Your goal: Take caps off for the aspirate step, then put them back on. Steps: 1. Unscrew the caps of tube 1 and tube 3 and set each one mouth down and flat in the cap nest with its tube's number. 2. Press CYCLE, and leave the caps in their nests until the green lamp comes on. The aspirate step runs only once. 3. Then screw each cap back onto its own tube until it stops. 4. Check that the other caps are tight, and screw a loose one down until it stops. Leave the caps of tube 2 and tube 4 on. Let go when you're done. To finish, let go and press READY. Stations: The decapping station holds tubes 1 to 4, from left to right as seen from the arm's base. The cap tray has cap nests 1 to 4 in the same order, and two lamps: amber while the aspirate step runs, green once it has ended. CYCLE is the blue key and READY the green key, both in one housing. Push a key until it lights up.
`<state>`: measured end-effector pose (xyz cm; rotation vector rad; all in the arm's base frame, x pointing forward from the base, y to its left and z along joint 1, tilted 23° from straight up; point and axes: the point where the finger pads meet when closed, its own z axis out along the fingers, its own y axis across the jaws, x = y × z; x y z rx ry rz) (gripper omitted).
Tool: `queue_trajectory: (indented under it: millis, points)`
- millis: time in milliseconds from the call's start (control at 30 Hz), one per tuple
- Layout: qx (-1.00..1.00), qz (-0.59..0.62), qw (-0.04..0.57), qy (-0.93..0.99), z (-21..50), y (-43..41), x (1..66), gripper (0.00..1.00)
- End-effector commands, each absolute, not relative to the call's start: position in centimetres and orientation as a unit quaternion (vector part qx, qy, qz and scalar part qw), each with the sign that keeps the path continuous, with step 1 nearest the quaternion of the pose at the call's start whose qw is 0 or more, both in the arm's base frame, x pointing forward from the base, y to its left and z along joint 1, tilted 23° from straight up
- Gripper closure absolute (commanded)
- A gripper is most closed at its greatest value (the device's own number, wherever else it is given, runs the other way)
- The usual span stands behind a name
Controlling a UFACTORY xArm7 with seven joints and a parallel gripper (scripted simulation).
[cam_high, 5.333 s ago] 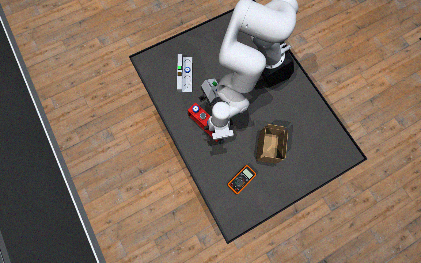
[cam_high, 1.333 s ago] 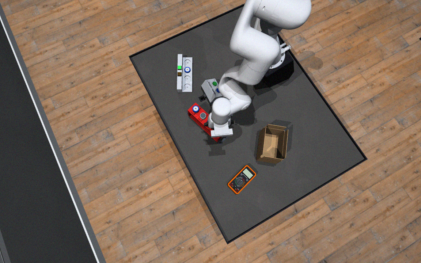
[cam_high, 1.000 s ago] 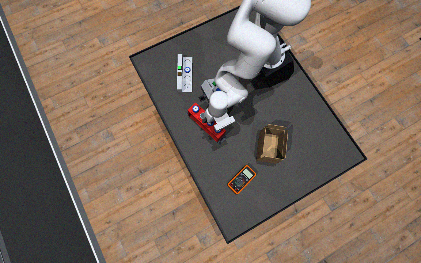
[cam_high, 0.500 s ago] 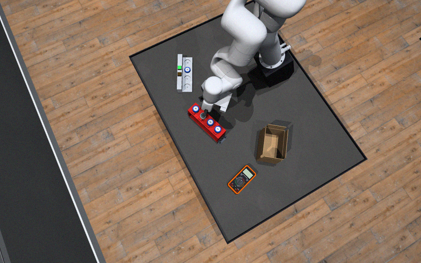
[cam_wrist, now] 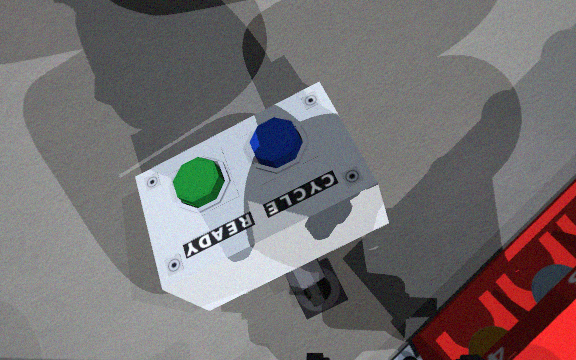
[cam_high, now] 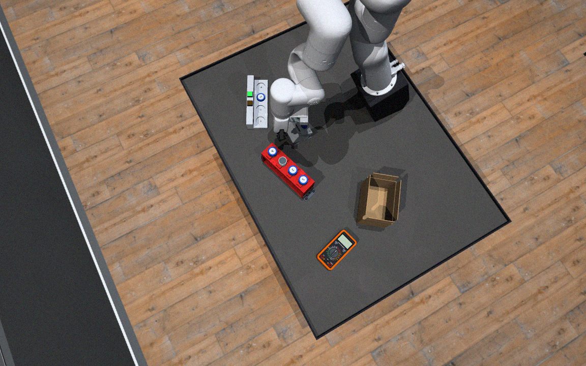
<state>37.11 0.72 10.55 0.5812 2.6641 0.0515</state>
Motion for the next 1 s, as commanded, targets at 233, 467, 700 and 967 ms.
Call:
queue_trajectory:
  millis: [233, 467, 700, 967]
  points:
    - [0.196, 0.050, 0.198, 0.959, 10.7, -6.8, 37.4, 0.54]
    - [0.196, 0.050, 0.198, 0.959, 10.6, -12.4, 37.4, 0.54]
    - [0.196, 0.049, 0.198, 0.959, 10.5, -17.2, 37.5, 0.54]
    - [0.196, 0.049, 0.198, 0.959, 10.5, -21.0, 37.5, 0.54]
